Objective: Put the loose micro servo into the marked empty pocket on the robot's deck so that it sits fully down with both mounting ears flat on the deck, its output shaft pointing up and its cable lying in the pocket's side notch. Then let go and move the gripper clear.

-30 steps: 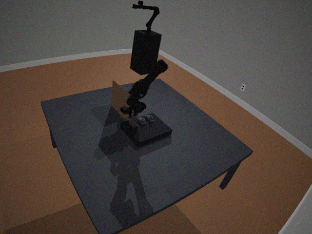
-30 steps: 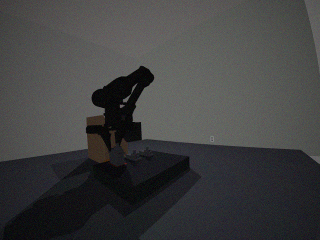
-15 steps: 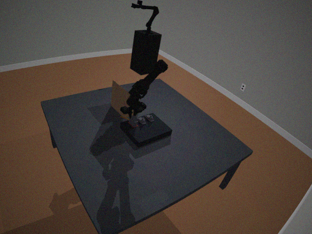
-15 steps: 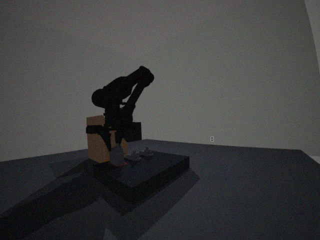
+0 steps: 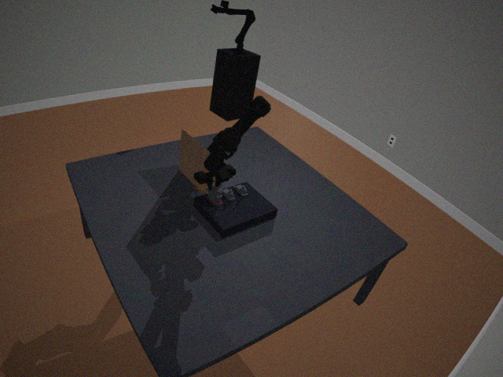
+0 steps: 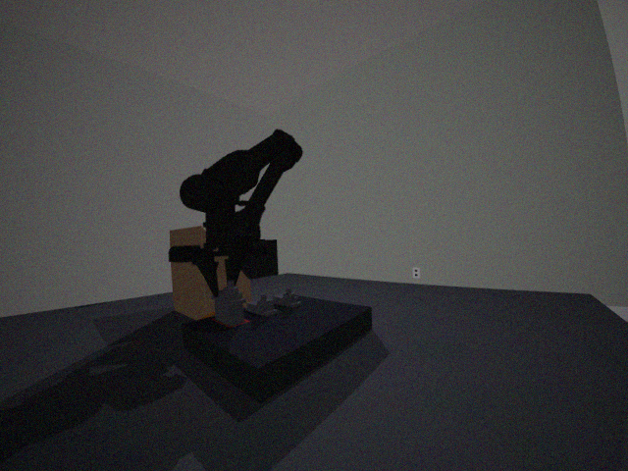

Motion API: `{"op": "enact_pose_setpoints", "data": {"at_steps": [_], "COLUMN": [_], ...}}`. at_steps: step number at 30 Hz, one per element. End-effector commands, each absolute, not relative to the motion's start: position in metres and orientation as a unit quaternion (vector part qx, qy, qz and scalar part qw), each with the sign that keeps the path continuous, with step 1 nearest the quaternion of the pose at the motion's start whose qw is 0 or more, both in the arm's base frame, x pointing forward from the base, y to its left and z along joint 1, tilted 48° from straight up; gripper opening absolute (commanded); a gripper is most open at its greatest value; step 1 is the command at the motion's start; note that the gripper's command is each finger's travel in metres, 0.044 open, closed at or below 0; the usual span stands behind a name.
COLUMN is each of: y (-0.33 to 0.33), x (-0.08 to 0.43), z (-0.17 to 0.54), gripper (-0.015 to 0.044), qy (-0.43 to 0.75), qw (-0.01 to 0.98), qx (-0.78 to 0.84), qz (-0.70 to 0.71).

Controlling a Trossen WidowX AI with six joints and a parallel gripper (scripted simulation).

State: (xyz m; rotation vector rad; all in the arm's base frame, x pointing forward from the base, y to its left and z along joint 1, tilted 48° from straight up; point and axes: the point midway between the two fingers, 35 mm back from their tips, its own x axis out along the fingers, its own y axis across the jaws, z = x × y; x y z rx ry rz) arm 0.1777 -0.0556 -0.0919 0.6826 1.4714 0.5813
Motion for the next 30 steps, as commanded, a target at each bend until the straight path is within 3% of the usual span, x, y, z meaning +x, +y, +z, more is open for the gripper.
{"op": "enact_pose_setpoints", "data": {"at_steps": [1,30], "y": [-0.0589,-0.0598], "x": [0.1773,0.1787], "z": [-0.0891,-0.0875], "gripper": [0.0000,0.0000], "qy": [0.648,0.647], "qw": [0.650,0.651], "qx": [0.301,0.301], "qz": [0.258,0.260]}}
